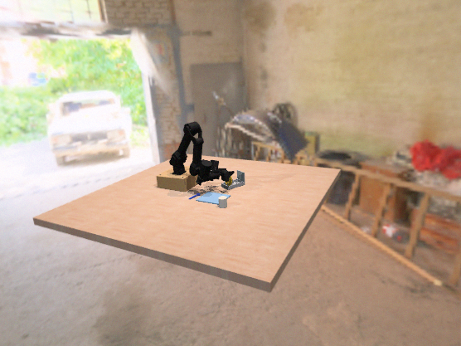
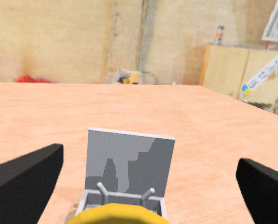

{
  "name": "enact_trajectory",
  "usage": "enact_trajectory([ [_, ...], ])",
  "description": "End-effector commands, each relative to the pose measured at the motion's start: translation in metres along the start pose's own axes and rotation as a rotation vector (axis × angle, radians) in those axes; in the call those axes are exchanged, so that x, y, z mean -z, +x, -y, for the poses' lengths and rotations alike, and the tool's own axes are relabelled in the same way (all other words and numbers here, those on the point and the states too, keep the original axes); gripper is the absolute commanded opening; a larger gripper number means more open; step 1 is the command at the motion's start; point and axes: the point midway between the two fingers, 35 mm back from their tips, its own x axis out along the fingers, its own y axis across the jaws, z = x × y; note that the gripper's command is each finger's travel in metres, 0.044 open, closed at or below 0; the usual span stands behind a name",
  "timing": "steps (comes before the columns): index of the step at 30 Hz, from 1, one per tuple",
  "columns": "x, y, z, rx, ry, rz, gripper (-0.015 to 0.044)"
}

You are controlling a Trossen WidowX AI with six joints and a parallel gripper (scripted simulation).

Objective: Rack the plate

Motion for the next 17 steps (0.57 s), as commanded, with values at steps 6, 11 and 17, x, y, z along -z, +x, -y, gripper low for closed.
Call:
enact_trajectory([
  [6,-0.066,-0.001,0.004,0.005,0.039,0.022,0.0400],
  [11,-0.066,-0.001,0.005,0.008,0.043,0.020,0.0400],
  [17,-0.061,0.003,0.036,0.113,0.174,-0.048,0.0400],
])
